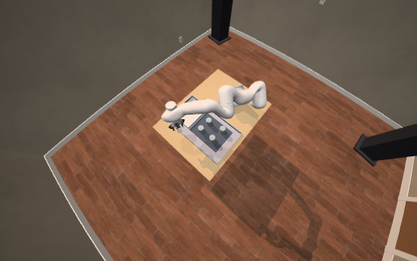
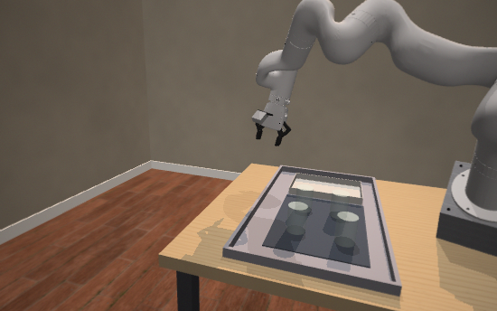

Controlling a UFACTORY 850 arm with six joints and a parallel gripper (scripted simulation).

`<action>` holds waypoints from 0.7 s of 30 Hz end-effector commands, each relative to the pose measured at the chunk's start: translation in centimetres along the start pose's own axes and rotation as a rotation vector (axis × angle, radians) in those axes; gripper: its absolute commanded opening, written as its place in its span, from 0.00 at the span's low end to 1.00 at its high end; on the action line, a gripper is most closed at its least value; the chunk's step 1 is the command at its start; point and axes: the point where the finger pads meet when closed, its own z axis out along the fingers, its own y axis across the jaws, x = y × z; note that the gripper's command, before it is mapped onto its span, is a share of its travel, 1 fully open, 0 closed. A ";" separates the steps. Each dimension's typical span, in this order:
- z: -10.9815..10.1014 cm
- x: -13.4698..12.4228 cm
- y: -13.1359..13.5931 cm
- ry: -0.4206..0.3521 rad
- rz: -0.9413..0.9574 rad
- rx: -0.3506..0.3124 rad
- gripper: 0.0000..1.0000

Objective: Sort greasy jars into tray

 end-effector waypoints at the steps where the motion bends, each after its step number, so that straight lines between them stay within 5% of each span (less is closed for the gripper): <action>1: -0.1 0.0 0.1 -0.001 -0.001 -0.002 1.00; 7: -0.1 0.0 0.1 -0.001 -0.001 -0.002 1.00; 8: -0.4 1.7 -3.2 -0.028 0.146 -0.002 1.00; 15: -0.4 1.7 -3.2 -0.028 0.146 -0.002 1.00; 16: -0.6 3.2 -6.2 -0.046 0.276 0.009 1.00; 21: -0.6 3.2 -6.2 -0.046 0.276 0.009 1.00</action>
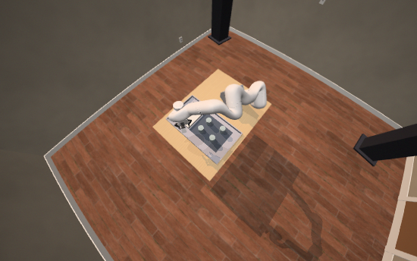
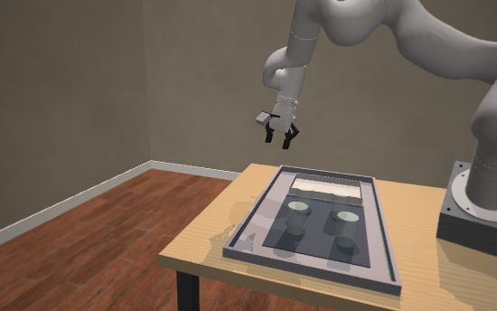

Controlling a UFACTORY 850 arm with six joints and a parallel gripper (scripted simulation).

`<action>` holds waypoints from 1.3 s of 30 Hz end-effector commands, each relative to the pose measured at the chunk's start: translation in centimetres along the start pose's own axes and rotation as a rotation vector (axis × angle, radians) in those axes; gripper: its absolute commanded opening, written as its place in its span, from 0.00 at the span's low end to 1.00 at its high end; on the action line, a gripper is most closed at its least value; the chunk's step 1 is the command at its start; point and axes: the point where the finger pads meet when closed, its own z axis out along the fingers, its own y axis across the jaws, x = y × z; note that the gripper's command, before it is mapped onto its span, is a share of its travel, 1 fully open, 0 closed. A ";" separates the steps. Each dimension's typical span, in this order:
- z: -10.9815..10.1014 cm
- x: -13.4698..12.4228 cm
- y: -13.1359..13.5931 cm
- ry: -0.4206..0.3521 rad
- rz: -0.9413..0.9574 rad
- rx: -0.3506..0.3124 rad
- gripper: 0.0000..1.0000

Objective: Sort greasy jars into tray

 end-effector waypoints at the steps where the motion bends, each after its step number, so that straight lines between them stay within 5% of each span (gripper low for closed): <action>1: -0.2 0.3 -0.8 -0.011 0.035 -0.009 1.00; 4: -0.2 0.3 -0.8 -0.011 0.035 -0.009 1.00; 5: -0.5 1.1 -4.3 -0.035 0.177 -0.008 1.00; 12: -0.5 1.1 -4.3 -0.035 0.177 -0.008 1.00; 13: -0.7 1.8 -7.5 -0.057 0.309 -0.006 1.00; 22: -0.7 1.8 -7.5 -0.057 0.309 -0.006 1.00; 23: -1.0 2.6 -11.0 -0.082 0.450 -0.007 1.00; 30: -1.0 2.6 -11.0 -0.082 0.450 -0.007 1.00; 31: -1.2 3.3 -14.3 -0.105 0.582 -0.008 1.00; 39: -1.2 3.3 -14.3 -0.105 0.582 -0.008 1.00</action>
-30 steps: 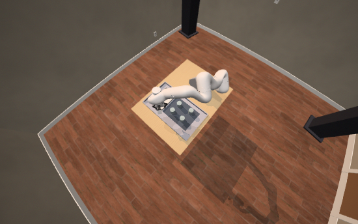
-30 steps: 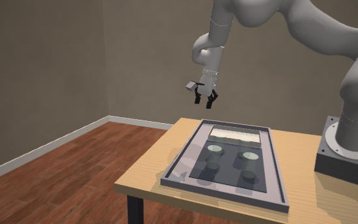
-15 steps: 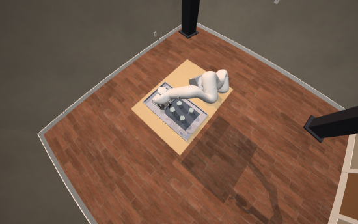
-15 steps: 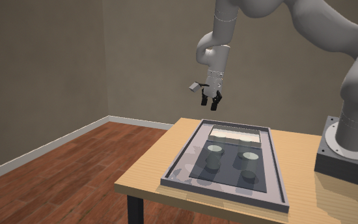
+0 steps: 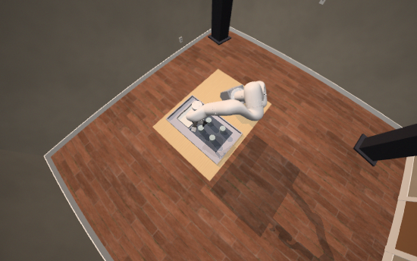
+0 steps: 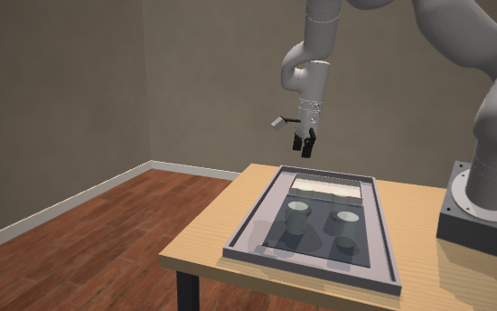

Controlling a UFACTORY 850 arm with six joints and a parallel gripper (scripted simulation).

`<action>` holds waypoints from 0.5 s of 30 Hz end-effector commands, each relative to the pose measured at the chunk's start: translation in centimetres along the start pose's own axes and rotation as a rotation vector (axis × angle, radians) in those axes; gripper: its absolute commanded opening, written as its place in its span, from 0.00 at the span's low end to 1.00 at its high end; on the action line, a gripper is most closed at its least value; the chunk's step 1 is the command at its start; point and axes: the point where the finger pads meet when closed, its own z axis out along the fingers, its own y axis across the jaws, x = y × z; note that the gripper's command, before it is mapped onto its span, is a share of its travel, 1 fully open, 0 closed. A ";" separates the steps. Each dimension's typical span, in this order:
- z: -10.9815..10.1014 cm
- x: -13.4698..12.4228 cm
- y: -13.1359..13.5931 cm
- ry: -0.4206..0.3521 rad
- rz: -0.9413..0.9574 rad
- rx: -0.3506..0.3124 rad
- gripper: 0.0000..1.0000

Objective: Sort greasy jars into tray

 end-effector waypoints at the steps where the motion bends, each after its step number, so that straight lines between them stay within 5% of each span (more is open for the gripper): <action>1: -0.1 0.0 -0.2 -0.003 0.009 -0.004 1.00; 2: -0.4 -1.2 -3.5 -0.029 0.150 -0.007 1.00; 9: -0.4 -1.2 -3.5 -0.029 0.150 -0.007 1.00; 10: -0.7 -2.4 -6.6 -0.052 0.281 -0.010 1.00; 15: -0.7 -2.4 -6.6 -0.052 0.281 -0.010 1.00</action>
